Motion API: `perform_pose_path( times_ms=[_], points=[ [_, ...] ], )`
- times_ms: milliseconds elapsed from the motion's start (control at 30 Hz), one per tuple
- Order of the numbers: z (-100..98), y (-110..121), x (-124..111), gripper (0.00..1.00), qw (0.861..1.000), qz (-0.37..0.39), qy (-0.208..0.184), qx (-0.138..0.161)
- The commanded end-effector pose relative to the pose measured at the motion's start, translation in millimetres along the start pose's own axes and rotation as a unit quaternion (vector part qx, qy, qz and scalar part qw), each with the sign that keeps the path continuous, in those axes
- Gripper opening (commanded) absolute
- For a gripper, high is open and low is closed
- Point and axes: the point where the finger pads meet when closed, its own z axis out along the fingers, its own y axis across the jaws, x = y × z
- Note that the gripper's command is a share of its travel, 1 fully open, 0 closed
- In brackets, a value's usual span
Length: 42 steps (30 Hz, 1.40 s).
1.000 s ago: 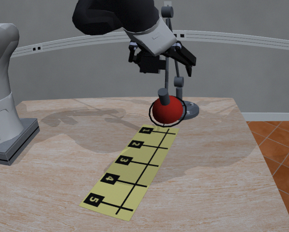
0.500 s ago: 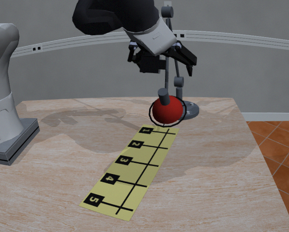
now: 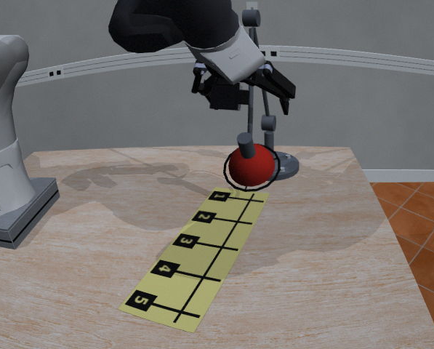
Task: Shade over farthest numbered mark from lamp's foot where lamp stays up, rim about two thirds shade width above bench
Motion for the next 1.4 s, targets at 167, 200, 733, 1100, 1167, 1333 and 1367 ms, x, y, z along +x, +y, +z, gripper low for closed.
perform_pose_path(
  times_ms=[167,200,733,1100,1167,1333,1367],
  points=[
    [-0.1,-0.1,-0.1,1.00,1.000,0.000,0.000,0.000],
    [-0.1,-0.1,-0.1,1.00,1.000,0.000,0.000,0.000],
    [-0.1,-0.1,-0.1,1.00,1.000,0.000,0.000,0.000],
    [-0.1,-0.1,-0.1,1.00,1.000,0.000,0.000,0.000],
    [-0.1,-0.1,-0.1,1.00,1.000,0.000,0.000,0.000],
    [-8.7,0.0,-0.2,1.00,1.000,0.000,0.000,0.000],
    [-13.1,0.1,-0.2,1.00,1.000,0.000,0.000,0.000]
  ],
)
